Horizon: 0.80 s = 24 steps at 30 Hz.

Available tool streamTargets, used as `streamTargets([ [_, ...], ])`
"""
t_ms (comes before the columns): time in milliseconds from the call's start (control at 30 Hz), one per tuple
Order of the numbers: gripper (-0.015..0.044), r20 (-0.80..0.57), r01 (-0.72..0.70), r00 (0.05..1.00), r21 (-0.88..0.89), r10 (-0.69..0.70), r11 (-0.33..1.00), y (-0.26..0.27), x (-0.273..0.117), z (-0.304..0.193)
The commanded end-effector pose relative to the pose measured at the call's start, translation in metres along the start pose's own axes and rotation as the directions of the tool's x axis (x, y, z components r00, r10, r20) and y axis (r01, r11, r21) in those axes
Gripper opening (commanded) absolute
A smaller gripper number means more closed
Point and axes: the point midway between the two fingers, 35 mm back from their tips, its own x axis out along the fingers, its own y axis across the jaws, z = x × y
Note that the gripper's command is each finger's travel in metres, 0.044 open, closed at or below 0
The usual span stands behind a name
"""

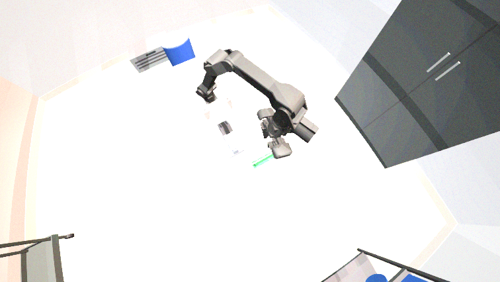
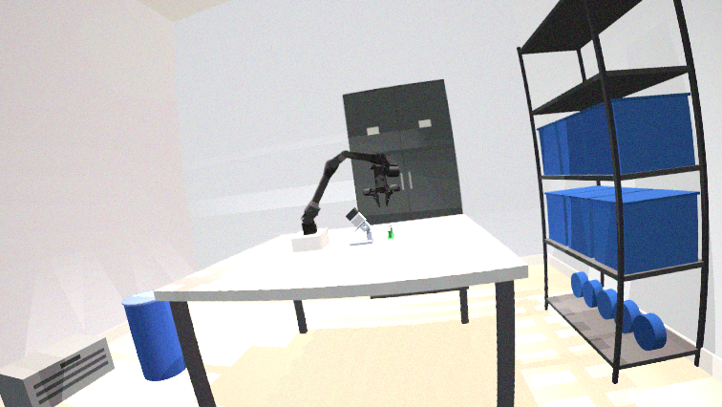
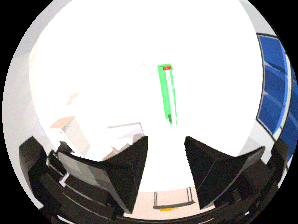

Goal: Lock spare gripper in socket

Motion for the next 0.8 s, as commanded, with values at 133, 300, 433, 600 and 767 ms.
streamTargets([
  [133, 0.018, -0.039, 0.02, 0.999, -0.199, -0.029, 0.98, -0.025, 0.017, 0.0],
  [300, 0.018, -0.039, 0.02, 0.999, -0.199, -0.029, 0.98, -0.026, 0.02, 0.0],
  [433, 0.018, -0.039, 0.02, 0.999, -0.199, -0.029, 0.98, -0.026, 0.036, 0.004],
  [600, 0.018, -0.039, 0.02, 0.999, -0.199, -0.029, 0.98, -0.025, 0.066, 0.01],
  [767, 0.018, -0.04, 0.02, 0.999, -0.199, -0.029, 0.98, -0.023, 0.087, 0.013],
])
